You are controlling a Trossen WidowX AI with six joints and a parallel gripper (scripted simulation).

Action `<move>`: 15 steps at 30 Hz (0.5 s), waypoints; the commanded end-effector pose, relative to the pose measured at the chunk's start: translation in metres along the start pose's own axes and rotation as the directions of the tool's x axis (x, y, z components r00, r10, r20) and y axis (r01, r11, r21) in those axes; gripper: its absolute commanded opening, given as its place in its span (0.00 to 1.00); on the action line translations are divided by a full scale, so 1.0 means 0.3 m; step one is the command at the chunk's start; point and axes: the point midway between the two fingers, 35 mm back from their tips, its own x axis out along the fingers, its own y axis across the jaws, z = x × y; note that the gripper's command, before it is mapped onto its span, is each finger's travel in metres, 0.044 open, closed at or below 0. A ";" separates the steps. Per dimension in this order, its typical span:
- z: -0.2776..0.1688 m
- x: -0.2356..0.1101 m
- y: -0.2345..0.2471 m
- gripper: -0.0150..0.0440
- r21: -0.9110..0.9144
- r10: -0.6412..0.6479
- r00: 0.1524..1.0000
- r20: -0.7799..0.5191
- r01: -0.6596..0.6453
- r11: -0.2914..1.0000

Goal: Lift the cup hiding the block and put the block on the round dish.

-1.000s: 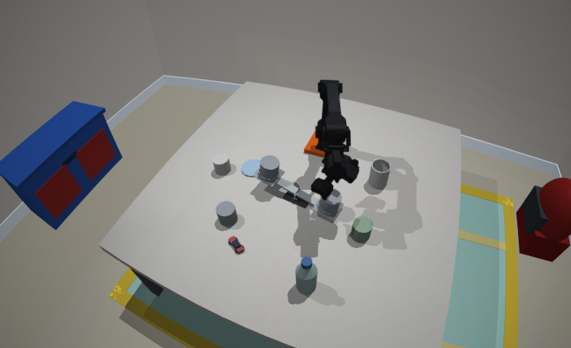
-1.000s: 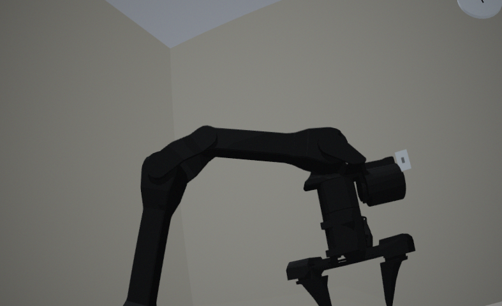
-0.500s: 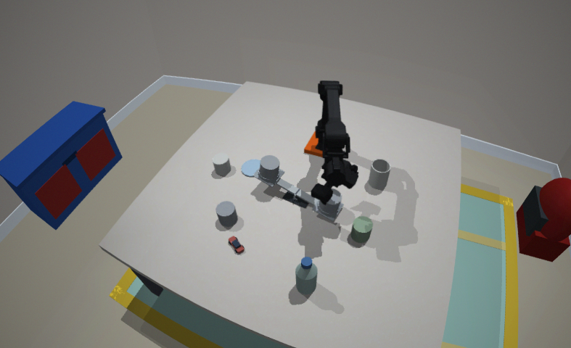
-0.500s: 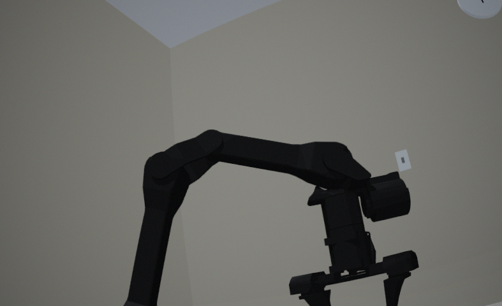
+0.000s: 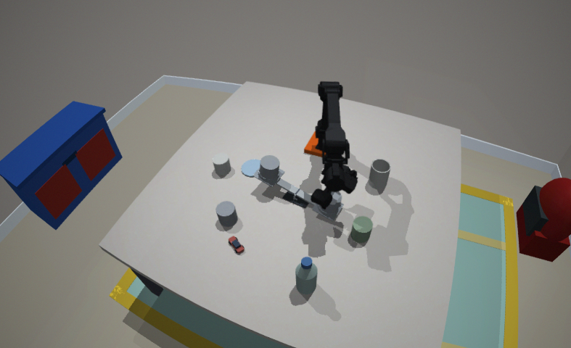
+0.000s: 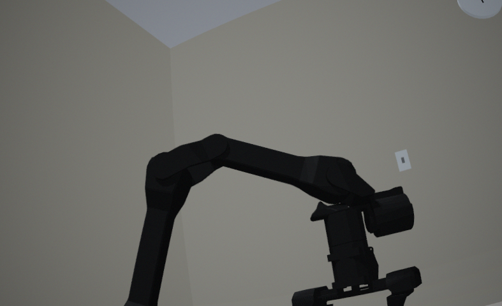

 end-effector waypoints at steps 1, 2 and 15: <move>0.001 0.026 0.004 1.00 -0.004 0.007 1.000 0.002 -0.007 1.000; 0.001 0.032 0.005 1.00 -0.004 0.007 1.000 0.002 -0.007 1.000; -0.001 0.082 0.009 0.91 -0.006 0.007 1.000 0.001 -0.007 1.000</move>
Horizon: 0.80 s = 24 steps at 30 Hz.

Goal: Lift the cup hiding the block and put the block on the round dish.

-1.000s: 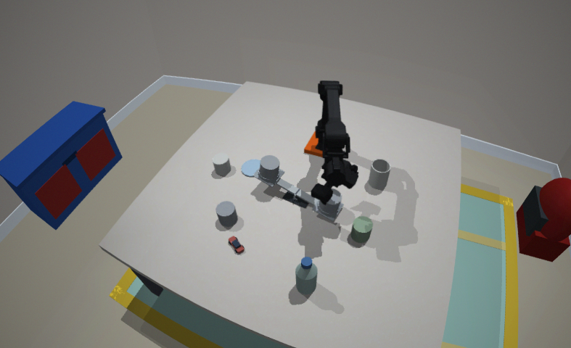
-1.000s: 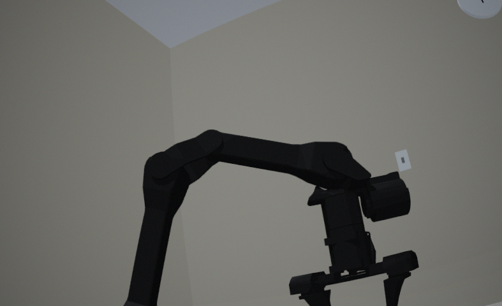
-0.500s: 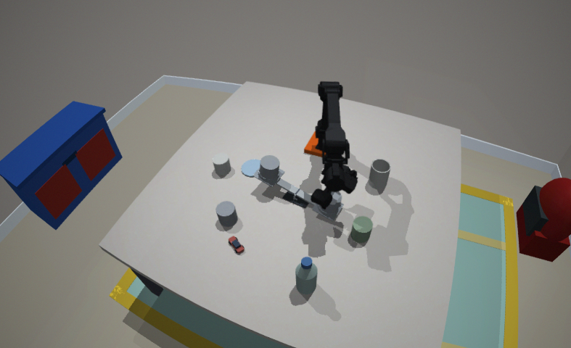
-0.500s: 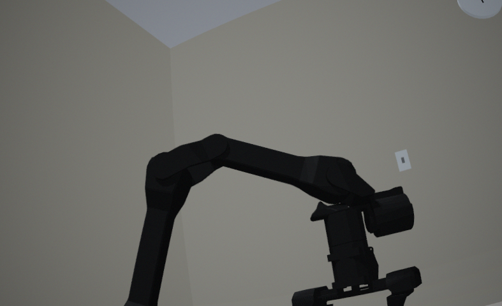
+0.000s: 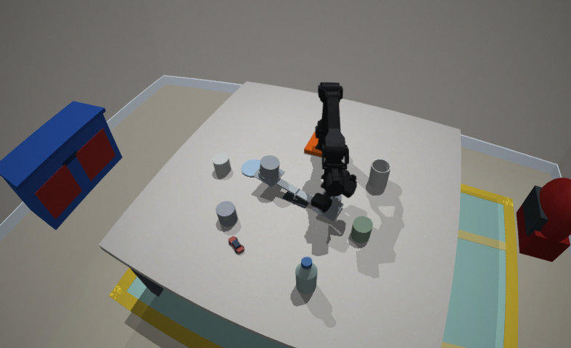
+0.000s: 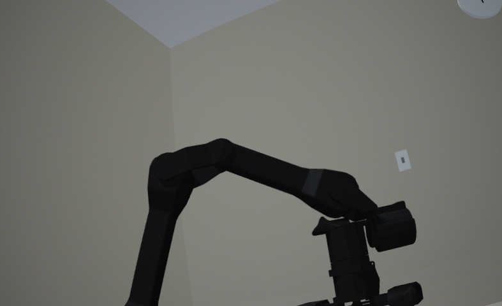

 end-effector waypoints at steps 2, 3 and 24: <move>0.002 0.008 0.003 0.86 -0.004 0.004 1.000 0.003 -0.004 1.000; 0.002 0.008 0.003 0.84 -0.004 0.004 1.000 0.003 -0.004 1.000; 0.007 -0.040 -0.008 0.25 -0.004 0.004 1.000 0.003 -0.004 1.000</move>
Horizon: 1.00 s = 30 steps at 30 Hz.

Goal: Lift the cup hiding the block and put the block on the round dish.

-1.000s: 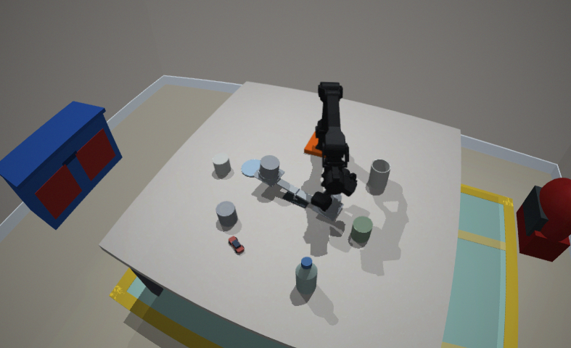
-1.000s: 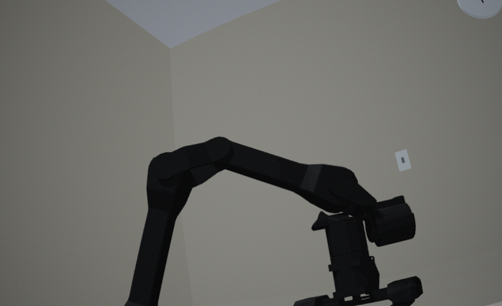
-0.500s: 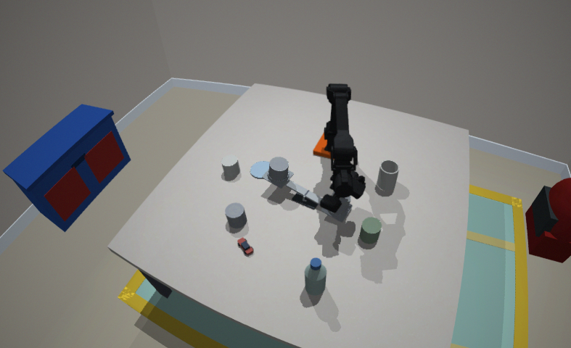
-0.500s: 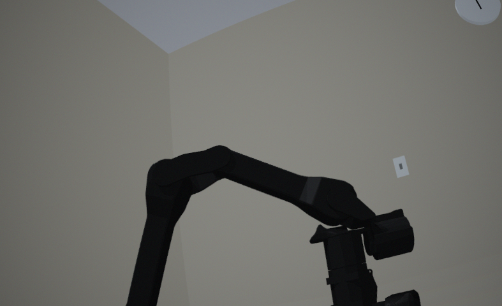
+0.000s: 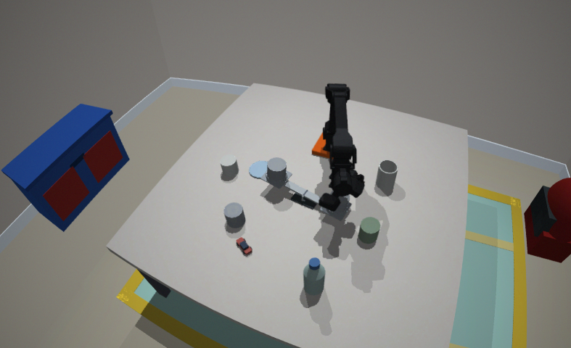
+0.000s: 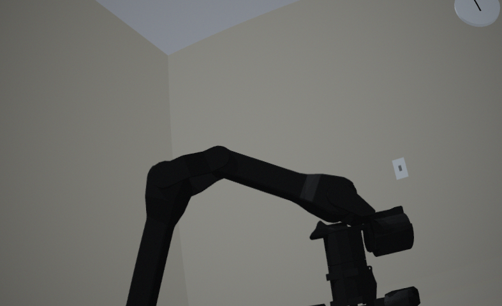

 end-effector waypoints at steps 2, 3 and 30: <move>0.006 -0.026 -0.007 0.25 -0.004 -0.003 1.000 0.006 0.003 1.000; 0.006 -0.030 -0.008 0.25 -0.004 -0.003 1.000 0.006 0.003 1.000; 0.013 -0.148 -0.020 0.25 -0.004 -0.004 1.000 0.006 0.004 1.000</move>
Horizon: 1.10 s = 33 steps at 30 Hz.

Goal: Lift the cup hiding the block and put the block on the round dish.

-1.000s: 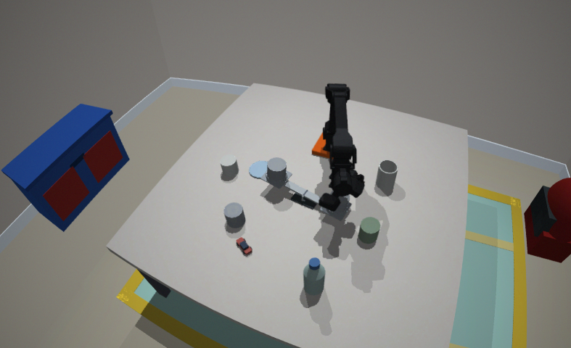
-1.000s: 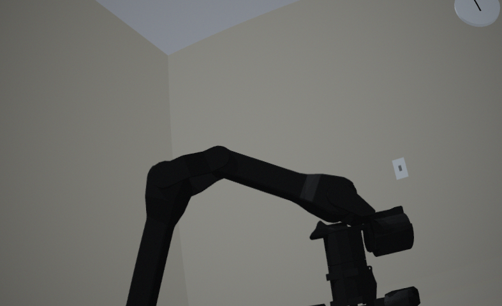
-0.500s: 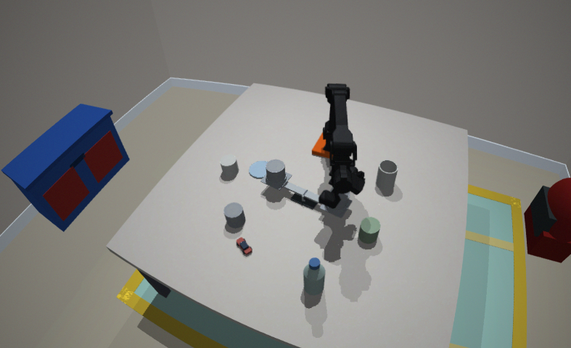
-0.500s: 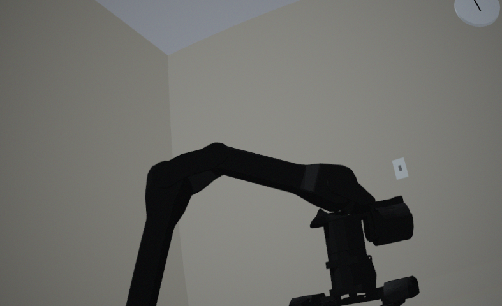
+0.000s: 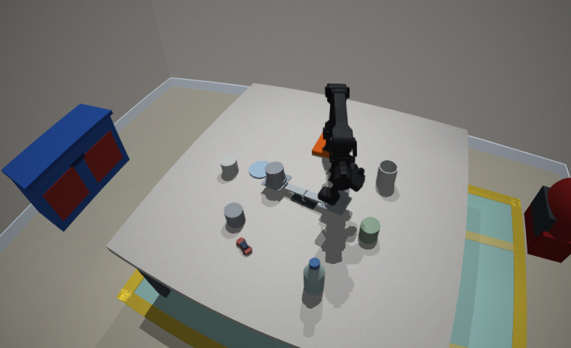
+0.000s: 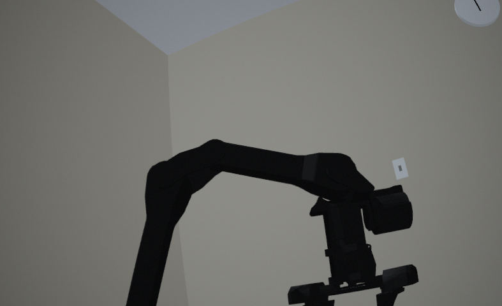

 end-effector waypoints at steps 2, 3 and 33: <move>0.020 -0.040 -0.011 0.25 -0.012 -0.021 0.999 0.024 0.021 1.000; 0.020 -0.044 -0.011 0.25 -0.012 -0.021 0.999 0.024 0.021 1.000; 0.014 -0.175 -0.003 0.25 -0.012 -0.021 1.000 0.024 0.021 1.000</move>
